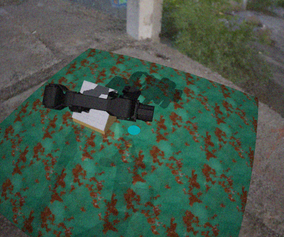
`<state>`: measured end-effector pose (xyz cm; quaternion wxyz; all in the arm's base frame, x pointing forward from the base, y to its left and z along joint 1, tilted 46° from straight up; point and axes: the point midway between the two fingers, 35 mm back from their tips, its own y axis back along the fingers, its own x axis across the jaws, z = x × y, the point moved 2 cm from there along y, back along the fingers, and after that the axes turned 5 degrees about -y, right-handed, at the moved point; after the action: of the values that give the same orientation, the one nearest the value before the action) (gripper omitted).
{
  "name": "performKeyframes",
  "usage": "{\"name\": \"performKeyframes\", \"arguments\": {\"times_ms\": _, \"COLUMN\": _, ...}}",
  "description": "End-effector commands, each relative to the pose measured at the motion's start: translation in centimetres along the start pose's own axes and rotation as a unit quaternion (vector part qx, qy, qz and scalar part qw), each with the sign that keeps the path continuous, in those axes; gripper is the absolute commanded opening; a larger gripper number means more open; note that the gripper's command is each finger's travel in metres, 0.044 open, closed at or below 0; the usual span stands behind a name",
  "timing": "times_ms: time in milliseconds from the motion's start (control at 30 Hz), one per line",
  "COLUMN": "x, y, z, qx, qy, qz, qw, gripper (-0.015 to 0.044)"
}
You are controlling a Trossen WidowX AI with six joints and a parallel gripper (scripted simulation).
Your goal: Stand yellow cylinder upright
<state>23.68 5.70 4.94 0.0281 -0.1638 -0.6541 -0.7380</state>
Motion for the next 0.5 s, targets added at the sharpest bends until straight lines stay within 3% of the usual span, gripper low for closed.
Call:
{"name": "performKeyframes", "arguments": {"times_ms": 0, "x": -0.02, "y": 0.21, "z": 0.07, "qx": -0.019, "qy": 0.008, "qz": -0.005, "qw": 1.000, "gripper": 0.0105}}
{"name": "performKeyframes", "arguments": {"times_ms": 467, "x": -0.14, "y": 0.67, "z": -0.11, "qx": -0.072, "qy": 0.021, "qz": -0.016, "qw": 0.997, "gripper": 0.0105}}
